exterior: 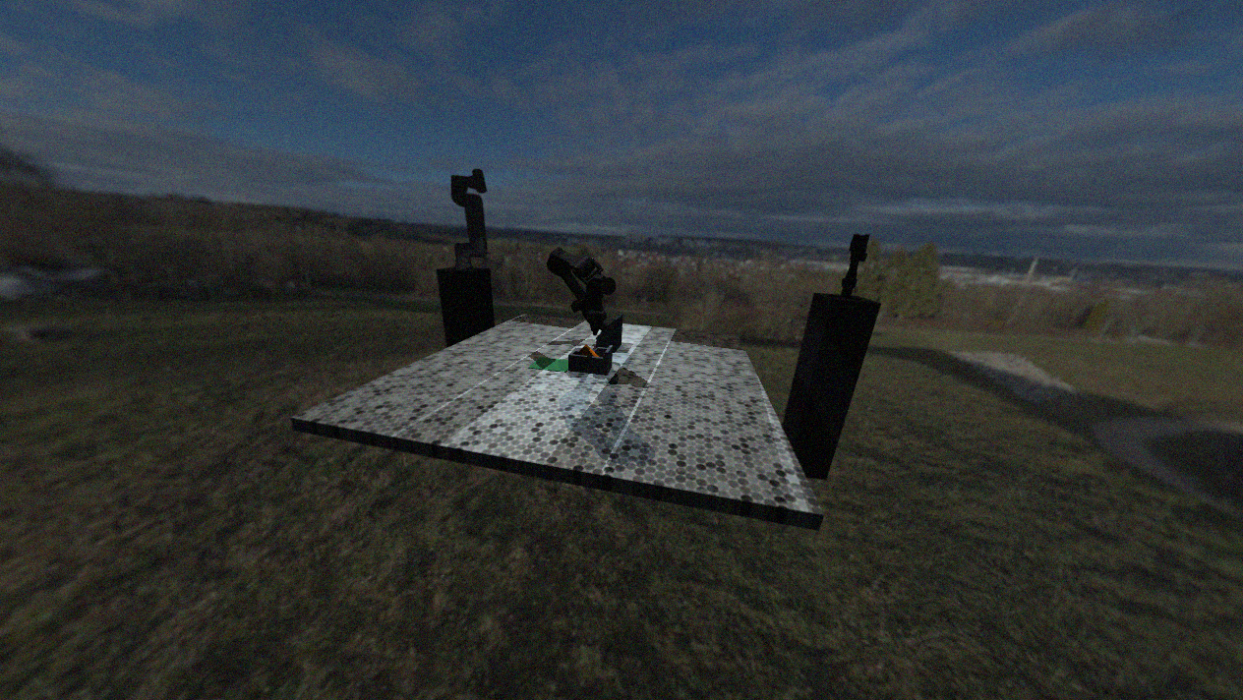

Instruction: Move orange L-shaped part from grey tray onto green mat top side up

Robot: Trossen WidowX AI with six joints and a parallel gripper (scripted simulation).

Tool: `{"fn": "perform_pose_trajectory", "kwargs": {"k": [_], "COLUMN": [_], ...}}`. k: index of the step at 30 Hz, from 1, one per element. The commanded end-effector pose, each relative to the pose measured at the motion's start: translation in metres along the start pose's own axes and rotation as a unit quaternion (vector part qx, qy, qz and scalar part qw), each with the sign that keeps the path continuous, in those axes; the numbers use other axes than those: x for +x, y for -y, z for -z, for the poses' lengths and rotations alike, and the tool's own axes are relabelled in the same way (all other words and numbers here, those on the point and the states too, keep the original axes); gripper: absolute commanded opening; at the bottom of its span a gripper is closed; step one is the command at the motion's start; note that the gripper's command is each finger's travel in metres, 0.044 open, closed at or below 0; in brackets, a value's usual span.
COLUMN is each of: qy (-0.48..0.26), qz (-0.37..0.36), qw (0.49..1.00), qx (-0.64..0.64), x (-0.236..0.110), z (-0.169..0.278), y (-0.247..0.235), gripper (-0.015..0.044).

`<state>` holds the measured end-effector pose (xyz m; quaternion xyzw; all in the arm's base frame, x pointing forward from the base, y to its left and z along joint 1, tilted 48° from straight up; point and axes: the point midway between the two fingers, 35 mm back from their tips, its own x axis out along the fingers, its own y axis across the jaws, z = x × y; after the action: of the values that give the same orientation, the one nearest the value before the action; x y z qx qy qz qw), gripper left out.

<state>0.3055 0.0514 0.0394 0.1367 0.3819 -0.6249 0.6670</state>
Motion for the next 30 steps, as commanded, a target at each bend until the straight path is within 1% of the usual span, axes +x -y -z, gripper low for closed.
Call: {"fn": "perform_pose_trajectory", "kwargs": {"k": [1,9,17,30], "qy": [0.005,0.005,0.006,0.005], "qz": [0.008,0.008,0.008,0.008], "qw": [0.982,0.982,0.982,0.982], "qx": [0.187,0.187,0.187,0.187], "x": [0.003,0.004,0.033,0.048], "z": [-0.022,-0.022,-0.022,-0.022], "y": [0.009,0.009,0.010,0.009], "gripper": [0.0280,0.0280,0.0280,0.0280]}}
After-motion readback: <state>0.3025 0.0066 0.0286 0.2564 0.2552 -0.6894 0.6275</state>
